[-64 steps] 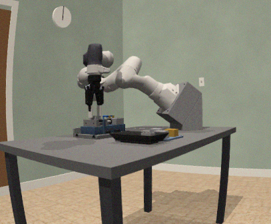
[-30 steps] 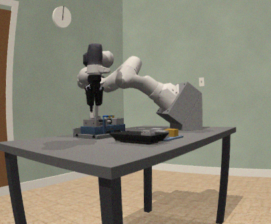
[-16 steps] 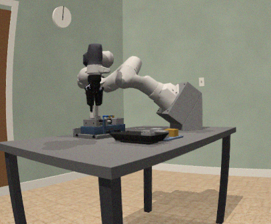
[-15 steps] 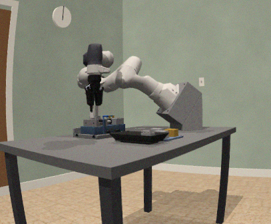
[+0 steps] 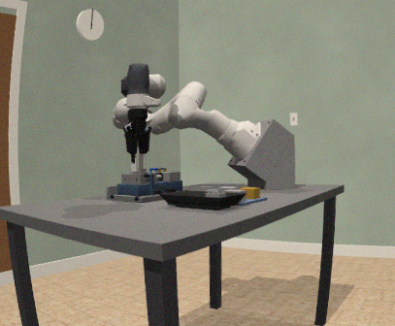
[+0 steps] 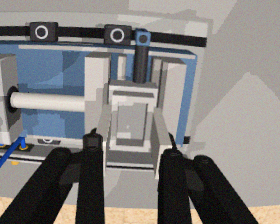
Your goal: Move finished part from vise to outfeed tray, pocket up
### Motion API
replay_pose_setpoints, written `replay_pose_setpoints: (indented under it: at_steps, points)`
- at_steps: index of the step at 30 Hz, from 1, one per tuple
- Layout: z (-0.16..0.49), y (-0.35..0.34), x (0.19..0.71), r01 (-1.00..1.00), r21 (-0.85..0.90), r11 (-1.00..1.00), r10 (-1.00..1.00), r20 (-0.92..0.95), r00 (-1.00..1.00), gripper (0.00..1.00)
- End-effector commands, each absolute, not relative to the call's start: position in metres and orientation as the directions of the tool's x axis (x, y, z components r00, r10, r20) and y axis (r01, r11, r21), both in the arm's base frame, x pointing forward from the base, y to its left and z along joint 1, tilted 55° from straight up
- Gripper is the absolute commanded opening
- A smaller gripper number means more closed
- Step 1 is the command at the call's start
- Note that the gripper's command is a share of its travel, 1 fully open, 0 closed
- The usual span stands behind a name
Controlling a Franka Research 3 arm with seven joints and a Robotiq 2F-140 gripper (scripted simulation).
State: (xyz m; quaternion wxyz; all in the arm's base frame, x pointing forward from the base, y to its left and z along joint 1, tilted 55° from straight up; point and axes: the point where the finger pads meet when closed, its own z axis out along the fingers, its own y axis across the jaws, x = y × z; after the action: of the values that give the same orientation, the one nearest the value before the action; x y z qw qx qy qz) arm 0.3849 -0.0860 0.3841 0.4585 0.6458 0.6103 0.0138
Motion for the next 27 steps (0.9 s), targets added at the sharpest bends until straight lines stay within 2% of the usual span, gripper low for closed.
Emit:
replay_pose_setpoints:
  at_steps: [1,27]
  points:
    - [0.3837,-0.0856,0.3854,0.776,0.607,0.171,0.801,-0.544,0.249,0.00]
    - [0.3890,-0.0803,0.3800,0.776,0.607,0.171,0.801,-0.544,0.249,0.00]
